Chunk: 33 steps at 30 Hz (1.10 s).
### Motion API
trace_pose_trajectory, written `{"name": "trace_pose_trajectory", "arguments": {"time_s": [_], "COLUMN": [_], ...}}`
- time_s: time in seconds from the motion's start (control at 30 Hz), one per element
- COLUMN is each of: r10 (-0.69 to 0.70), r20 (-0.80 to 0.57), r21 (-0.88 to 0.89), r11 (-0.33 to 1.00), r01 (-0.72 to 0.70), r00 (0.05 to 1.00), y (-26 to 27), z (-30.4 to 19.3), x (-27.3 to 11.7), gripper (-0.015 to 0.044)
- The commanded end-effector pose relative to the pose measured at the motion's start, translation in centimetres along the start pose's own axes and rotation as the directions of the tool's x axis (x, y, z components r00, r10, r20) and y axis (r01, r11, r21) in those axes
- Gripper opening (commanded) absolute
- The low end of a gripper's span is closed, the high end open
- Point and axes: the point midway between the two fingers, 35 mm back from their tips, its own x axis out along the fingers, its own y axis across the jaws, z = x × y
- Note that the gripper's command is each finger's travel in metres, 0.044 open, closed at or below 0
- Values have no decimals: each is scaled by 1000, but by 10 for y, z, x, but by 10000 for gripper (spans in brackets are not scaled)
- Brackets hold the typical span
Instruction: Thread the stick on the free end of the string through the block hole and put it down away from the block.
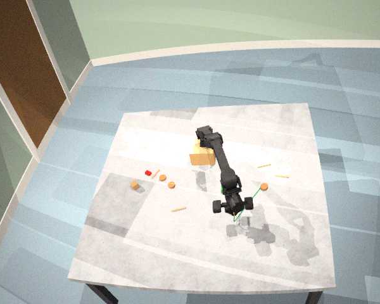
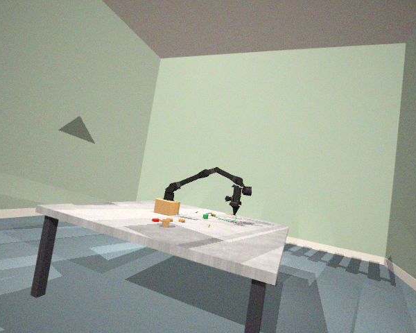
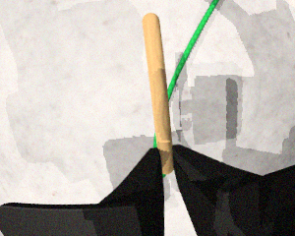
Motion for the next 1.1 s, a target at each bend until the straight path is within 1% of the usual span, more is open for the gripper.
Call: {"name": "trace_pose_trajectory", "arguments": {"time_s": [0.0, 1.07], "r10": [5, 7], "r20": [3, 5], "r21": [-4, -4], "r11": [1000, 1000], "r01": [-5, -7], "r00": [1000, 1000], "y": [1, 27], "z": [-2, 9], "x": [2, 28], "gripper": [0, 0]}}
